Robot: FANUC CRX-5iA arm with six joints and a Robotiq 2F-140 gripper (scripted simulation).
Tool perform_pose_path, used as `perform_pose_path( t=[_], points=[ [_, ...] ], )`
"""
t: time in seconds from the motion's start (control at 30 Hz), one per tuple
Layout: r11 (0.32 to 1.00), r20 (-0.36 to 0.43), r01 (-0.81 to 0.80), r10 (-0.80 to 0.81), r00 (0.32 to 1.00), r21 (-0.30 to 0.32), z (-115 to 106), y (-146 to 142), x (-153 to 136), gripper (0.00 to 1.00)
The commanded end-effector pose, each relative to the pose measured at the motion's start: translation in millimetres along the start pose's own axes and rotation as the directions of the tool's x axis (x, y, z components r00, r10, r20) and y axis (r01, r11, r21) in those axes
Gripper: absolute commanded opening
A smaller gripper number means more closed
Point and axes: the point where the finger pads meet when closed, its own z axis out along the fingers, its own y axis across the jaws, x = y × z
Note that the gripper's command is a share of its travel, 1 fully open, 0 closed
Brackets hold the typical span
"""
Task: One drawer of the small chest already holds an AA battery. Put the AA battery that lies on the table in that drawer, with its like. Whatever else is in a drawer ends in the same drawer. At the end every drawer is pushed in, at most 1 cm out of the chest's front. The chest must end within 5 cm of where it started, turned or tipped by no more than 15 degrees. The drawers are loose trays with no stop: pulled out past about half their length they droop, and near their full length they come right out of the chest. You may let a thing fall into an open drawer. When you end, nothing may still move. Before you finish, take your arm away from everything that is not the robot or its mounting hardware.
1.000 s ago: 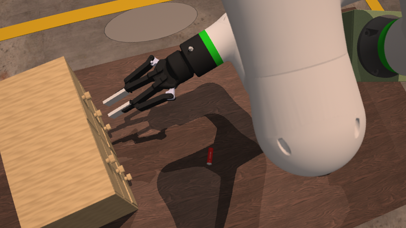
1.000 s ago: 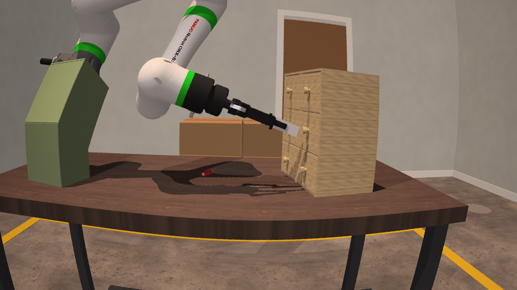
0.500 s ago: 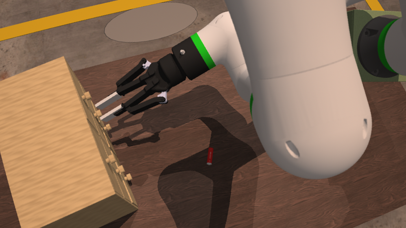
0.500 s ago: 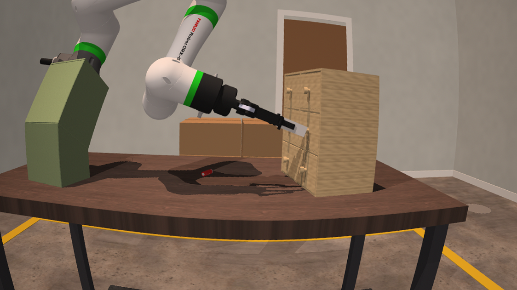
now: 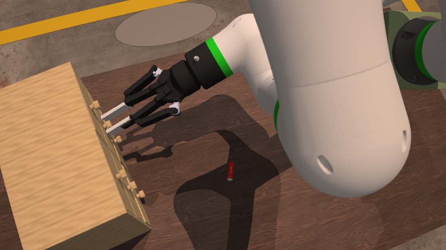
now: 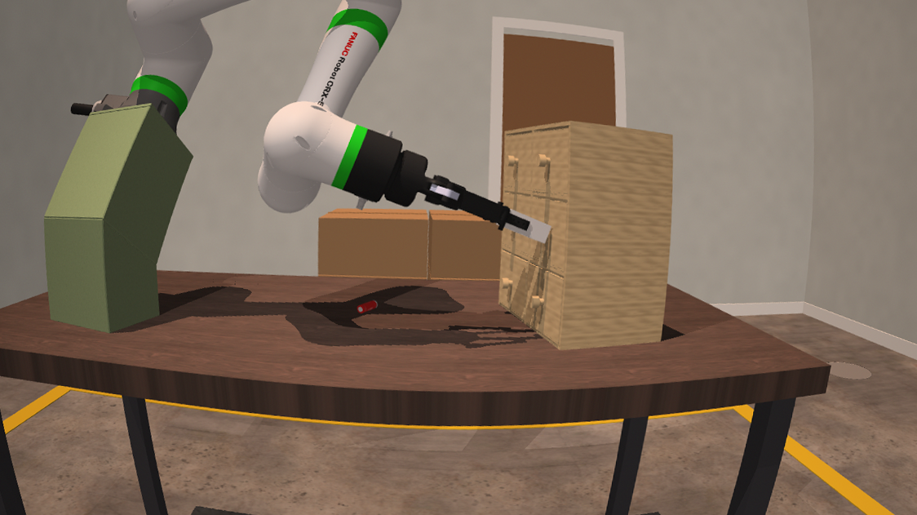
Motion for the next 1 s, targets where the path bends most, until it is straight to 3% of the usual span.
perform_pose_path(
  t=[0.0, 0.57, 0.6, 0.97],
  points=[
    [1.000, 0.000, 0.000, 0.000, 1.000, 0.000, 0.0, 0.1, 0.2, 0.20],
    [1.000, 0.000, 0.000, 0.000, 1.000, 0.000, 0.0, 0.1, 0.2, 0.20],
    [1.000, 0.000, 0.000, 0.000, 1.000, 0.000, 0.0, 0.1, 0.2, 0.08],
    [1.000, 0.000, 0.000, 0.000, 1.000, 0.000, 0.0, 0.1, 0.2, 0.08]
  ],
)
